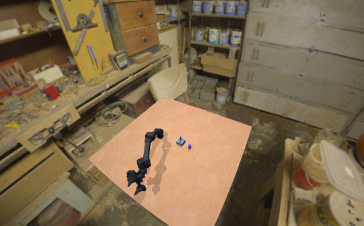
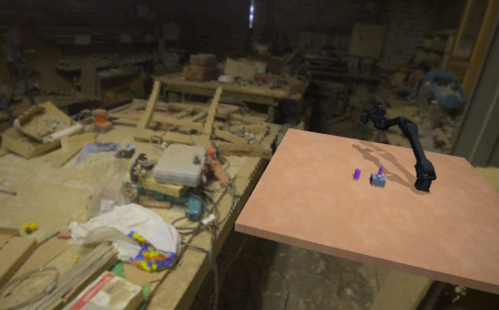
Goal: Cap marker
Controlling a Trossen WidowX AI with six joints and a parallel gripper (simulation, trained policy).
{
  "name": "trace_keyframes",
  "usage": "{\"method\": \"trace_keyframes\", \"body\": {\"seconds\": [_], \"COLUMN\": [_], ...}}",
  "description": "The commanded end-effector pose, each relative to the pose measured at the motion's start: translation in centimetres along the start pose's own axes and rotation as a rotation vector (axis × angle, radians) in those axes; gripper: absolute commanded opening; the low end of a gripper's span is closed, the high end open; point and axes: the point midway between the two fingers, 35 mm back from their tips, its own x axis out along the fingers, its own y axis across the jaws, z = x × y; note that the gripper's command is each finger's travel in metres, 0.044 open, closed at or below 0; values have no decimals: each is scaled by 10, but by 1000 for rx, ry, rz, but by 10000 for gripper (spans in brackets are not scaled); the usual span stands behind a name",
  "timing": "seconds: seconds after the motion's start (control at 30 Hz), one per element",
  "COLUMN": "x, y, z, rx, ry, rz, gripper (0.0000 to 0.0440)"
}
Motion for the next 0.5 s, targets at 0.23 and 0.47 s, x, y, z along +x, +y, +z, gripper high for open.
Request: {"method": "trace_keyframes", "body": {"seconds": [0.23, 0.47], "x": [-4, -11], "y": [-13, -20], "z": [-20, -42], "rx": [43, 71], "ry": [-23, -41], "rz": [-90, -162], "gripper": [204, 210]}}
